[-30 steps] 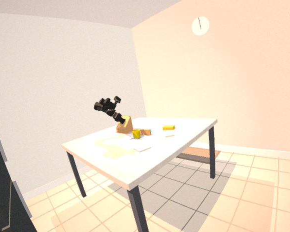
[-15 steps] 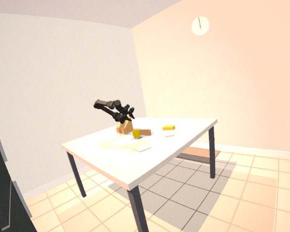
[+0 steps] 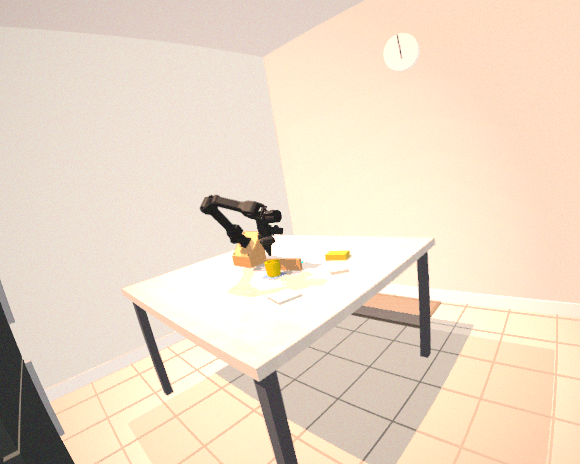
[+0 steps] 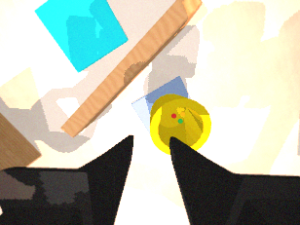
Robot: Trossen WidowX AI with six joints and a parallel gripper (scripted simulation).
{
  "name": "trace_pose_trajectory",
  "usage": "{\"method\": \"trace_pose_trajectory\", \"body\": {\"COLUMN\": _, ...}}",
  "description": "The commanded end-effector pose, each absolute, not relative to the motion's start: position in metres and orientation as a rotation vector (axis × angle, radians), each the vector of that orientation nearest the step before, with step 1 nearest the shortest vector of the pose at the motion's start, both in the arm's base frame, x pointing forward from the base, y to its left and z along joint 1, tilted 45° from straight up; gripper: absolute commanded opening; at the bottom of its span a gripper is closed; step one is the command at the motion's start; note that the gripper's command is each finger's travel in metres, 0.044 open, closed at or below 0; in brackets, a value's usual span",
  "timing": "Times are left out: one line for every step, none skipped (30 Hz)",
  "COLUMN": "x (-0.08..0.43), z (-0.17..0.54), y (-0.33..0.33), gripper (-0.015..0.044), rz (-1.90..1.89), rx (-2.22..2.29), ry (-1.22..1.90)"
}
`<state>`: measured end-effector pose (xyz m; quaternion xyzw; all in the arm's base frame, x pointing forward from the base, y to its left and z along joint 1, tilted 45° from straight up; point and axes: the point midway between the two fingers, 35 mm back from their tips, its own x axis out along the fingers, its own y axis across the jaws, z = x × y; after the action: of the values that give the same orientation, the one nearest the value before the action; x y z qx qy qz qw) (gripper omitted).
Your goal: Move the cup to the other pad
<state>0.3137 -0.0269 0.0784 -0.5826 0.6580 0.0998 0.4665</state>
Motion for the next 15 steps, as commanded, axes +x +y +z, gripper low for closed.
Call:
{"method": "trace_pose_trajectory", "body": {"x": 0.3163, "z": 0.0787, "y": -0.0277, "gripper": 0.0166, "rz": 0.274, "rx": -1.492, "ry": 1.657}}
{"method": "trace_pose_trajectory", "body": {"x": 0.3172, "z": 0.0786, "y": -0.0274, "gripper": 0.0166, "rz": 0.274, "rx": -1.492, "ry": 1.657}}
{"method": "trace_pose_trajectory", "body": {"x": 0.3172, "z": 0.0786, "y": -0.0274, "gripper": 0.0166, "rz": 0.274, "rx": -1.492, "ry": 1.657}}
{"method": "trace_pose_trajectory", "body": {"x": 0.3172, "z": 0.0786, "y": -0.0274, "gripper": 0.0166, "rz": 0.274, "rx": -1.492, "ry": 1.657}}
{"method": "trace_pose_trajectory", "body": {"x": 0.3172, "z": 0.0786, "y": -0.0274, "gripper": 0.0166, "rz": 0.274, "rx": -1.492, "ry": 1.657}}
{"method": "trace_pose_trajectory", "body": {"x": 0.3172, "z": 0.0786, "y": -0.0274, "gripper": 0.0166, "rz": 0.274, "rx": -1.492, "ry": 1.657}}
{"method": "trace_pose_trajectory", "body": {"x": 0.3172, "z": 0.0784, "y": -0.0276, "gripper": 0.0166, "rz": 0.274, "rx": -1.492, "ry": 1.656}}
{"method": "trace_pose_trajectory", "body": {"x": 0.3173, "z": 0.0780, "y": -0.0279, "gripper": 0.0166, "rz": 0.274, "rx": -1.492, "ry": 1.656}}
{"method": "trace_pose_trajectory", "body": {"x": 0.3175, "z": 0.0774, "y": -0.0284, "gripper": 0.0166, "rz": 0.274, "rx": -1.492, "ry": 1.656}}
{"method": "trace_pose_trajectory", "body": {"x": 0.3177, "z": 0.0766, "y": -0.0291, "gripper": 0.0166, "rz": 0.274, "rx": -1.492, "ry": 1.656}}
{"method": "trace_pose_trajectory", "body": {"x": 0.3179, "z": 0.0757, "y": -0.0300, "gripper": 0.0166, "rz": 0.274, "rx": -1.492, "ry": 1.656}}
{"method": "trace_pose_trajectory", "body": {"x": 0.3182, "z": 0.0745, "y": -0.0310, "gripper": 0.0166, "rz": 0.274, "rx": -1.492, "ry": 1.656}}
{"method": "trace_pose_trajectory", "body": {"x": 0.3185, "z": 0.0734, "y": -0.0321, "gripper": 0.0166, "rz": 0.275, "rx": -1.492, "ry": 1.656}}
{"method": "trace_pose_trajectory", "body": {"x": 0.3188, "z": 0.0722, "y": -0.0332, "gripper": 0.0166, "rz": 0.275, "rx": -1.492, "ry": 1.656}}
{"method": "trace_pose_trajectory", "body": {"x": 0.3190, "z": 0.0710, "y": -0.0343, "gripper": 0.0166, "rz": 0.275, "rx": -1.492, "ry": 1.656}}
